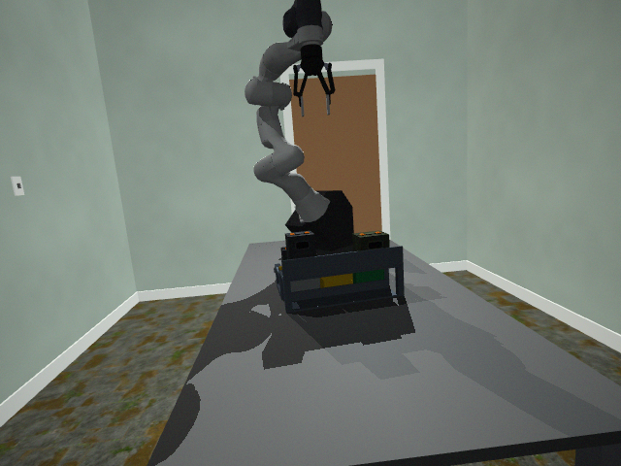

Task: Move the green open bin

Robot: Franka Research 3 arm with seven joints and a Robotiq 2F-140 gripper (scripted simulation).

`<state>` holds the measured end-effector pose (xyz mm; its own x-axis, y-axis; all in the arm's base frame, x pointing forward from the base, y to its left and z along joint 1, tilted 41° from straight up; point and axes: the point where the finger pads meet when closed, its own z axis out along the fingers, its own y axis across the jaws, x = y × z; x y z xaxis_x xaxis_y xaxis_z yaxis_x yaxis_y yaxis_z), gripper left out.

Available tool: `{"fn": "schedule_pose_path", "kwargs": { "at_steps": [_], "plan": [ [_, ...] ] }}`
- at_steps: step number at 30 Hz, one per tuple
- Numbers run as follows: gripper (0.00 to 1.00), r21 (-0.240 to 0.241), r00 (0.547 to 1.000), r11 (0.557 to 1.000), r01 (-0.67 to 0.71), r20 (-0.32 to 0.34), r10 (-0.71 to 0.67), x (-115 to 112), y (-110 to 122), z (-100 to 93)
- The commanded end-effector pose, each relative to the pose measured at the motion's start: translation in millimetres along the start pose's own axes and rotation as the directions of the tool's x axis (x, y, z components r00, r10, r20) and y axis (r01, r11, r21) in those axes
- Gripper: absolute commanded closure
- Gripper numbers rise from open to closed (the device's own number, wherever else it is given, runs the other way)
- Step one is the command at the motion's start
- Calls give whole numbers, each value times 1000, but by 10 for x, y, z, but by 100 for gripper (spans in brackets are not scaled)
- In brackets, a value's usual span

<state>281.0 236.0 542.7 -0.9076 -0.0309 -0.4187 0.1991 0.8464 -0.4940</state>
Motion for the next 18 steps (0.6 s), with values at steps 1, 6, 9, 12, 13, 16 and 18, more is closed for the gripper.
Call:
{"fn": "schedule_pose_path", "kwargs": {
  "at_steps": [1,6,9,12,13,16,18],
  "plan": [
    [43,0,1000,1000,0,1,0,-6,-2,6],
    [43,1,1000,1000,0,7,0,-28,-8,34],
    [43,1,1000,1000,0,7,0,-28,-8,34],
    [43,1,1000,1000,0,7,0,-28,-8,34],
    [43,1,1000,1000,0,7,0,-28,-8,34],
    [43,1,1000,1000,0,7,0,-28,-8,34],
    [43,0,1000,1000,0,2,0,-19,1,44]
  ]
}}
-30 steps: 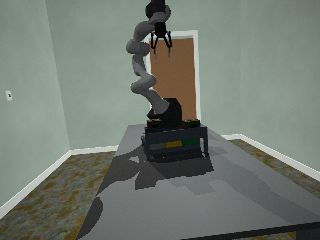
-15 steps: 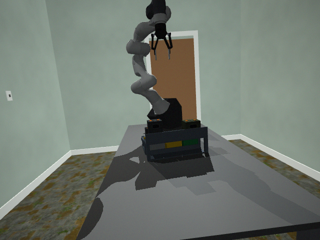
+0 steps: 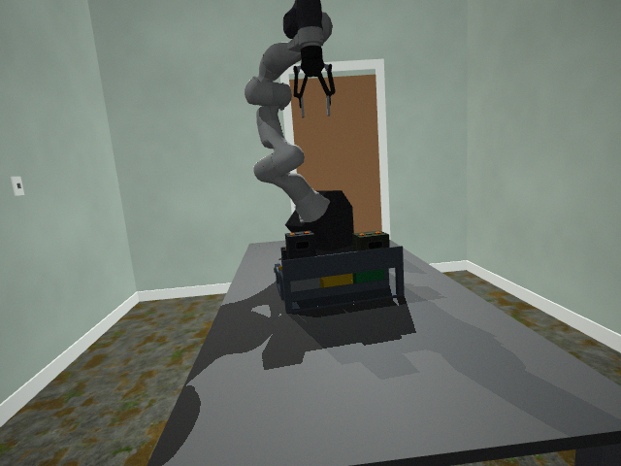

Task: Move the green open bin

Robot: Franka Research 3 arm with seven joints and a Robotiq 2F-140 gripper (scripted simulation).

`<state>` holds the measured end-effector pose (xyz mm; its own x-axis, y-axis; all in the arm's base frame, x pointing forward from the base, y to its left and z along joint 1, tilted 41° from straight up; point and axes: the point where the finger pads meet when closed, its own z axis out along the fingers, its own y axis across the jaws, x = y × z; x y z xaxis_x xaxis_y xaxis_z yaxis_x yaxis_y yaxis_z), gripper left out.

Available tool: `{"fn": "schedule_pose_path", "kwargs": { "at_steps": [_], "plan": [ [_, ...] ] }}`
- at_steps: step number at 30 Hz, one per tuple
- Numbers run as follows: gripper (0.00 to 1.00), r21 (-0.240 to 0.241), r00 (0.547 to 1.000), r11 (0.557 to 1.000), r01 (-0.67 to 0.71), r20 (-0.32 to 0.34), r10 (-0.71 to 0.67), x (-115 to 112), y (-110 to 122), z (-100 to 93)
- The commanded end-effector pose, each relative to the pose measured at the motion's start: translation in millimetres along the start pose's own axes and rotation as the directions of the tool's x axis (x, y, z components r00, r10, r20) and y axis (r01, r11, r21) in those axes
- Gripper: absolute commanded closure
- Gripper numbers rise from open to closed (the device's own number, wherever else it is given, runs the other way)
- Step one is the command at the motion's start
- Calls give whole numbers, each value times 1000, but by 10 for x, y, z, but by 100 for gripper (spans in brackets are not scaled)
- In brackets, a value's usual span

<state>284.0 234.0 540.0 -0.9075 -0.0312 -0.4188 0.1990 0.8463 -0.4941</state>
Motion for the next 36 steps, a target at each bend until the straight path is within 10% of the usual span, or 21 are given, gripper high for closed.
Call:
{"fn": "schedule_pose_path", "kwargs": {
  "at_steps": [1,33,36],
  "plan": [
    [43,0,1000,1000,0,3,0,-8,-3,5],
    [43,1,1000,1000,0,7,0,-24,-8,24],
    [43,1,988,988,156,4,-156,-15,3,41]
  ]
}}
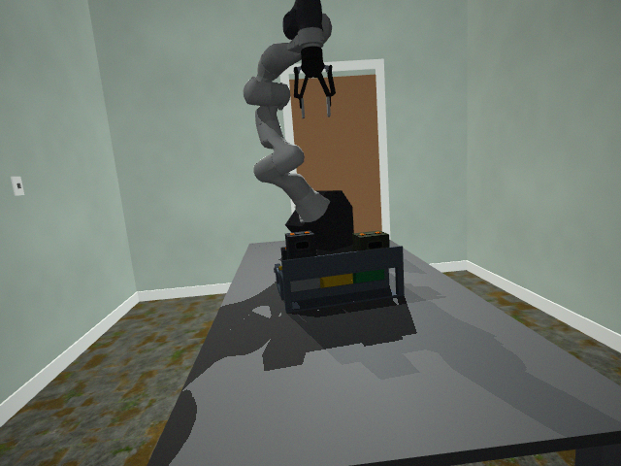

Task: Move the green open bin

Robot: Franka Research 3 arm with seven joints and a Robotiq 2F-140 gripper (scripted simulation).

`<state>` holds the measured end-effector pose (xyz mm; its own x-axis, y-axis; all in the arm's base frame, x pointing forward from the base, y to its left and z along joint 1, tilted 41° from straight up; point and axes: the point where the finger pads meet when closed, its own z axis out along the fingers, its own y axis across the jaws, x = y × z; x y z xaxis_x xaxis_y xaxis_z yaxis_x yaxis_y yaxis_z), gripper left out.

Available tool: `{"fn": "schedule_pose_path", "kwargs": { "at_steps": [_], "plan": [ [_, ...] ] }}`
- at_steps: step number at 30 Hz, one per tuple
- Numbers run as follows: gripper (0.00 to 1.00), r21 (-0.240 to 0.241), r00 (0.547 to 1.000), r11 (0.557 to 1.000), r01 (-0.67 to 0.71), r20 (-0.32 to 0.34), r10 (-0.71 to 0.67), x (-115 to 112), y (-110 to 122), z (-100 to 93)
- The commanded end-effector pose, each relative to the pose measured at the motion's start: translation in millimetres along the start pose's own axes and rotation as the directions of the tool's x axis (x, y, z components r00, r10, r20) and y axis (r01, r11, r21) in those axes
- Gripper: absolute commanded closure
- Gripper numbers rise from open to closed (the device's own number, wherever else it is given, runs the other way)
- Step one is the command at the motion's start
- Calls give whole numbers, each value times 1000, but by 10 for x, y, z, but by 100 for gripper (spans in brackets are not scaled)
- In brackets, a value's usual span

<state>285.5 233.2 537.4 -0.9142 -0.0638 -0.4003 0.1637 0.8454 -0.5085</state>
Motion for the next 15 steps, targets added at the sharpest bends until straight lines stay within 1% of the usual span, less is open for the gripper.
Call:
{"fn": "schedule_pose_path", "kwargs": {
  "at_steps": [1,2,15],
  "plan": [
    [43,3,986,986,169,4,-169,-13,-7,15],
    [43,4,975,975,220,4,-220,-14,-7,18],
    [43,2,979,979,205,3,-205,-1,5,12]
  ]
}}
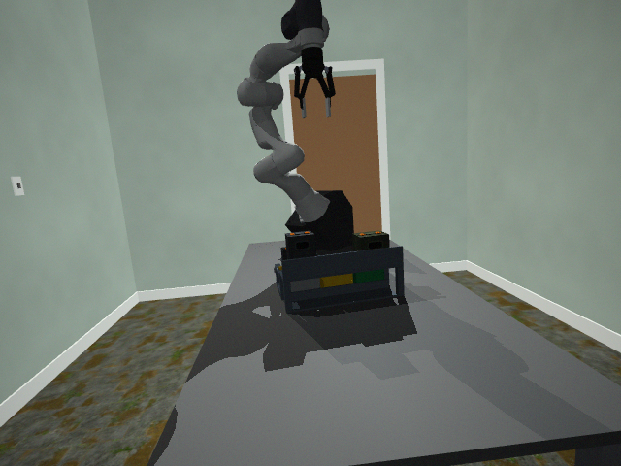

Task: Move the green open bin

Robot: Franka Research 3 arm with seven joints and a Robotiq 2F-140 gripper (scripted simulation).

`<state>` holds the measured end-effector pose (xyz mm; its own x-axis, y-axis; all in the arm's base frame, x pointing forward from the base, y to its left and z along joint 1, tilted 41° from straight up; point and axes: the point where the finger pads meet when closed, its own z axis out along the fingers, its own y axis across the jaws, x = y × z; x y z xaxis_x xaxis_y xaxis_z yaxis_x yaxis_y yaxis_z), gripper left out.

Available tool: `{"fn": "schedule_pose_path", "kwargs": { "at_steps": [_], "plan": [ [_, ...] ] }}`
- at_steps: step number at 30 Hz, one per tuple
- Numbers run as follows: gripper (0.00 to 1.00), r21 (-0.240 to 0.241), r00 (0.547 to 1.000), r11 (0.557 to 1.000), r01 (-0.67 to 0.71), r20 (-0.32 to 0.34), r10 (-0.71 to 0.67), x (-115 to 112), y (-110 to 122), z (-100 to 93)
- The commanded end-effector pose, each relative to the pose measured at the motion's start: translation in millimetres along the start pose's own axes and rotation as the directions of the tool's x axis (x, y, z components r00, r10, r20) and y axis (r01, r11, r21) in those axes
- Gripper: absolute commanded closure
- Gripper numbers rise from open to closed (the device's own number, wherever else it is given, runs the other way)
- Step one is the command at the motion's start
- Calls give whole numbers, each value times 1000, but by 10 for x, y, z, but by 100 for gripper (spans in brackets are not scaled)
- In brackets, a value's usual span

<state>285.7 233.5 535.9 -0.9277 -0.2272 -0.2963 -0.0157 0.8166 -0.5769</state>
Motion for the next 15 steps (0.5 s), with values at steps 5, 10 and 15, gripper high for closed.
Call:
{"fn": "schedule_pose_path", "kwargs": {
  "at_steps": [5,10,15],
  "plan": [
    [43,3,998,998,68,3,-68,-21,-30,8],
    [43,3,998,998,68,3,-68,-21,-30,8],
    [43,3,998,998,68,3,-68,-21,-30,8]
  ]
}}
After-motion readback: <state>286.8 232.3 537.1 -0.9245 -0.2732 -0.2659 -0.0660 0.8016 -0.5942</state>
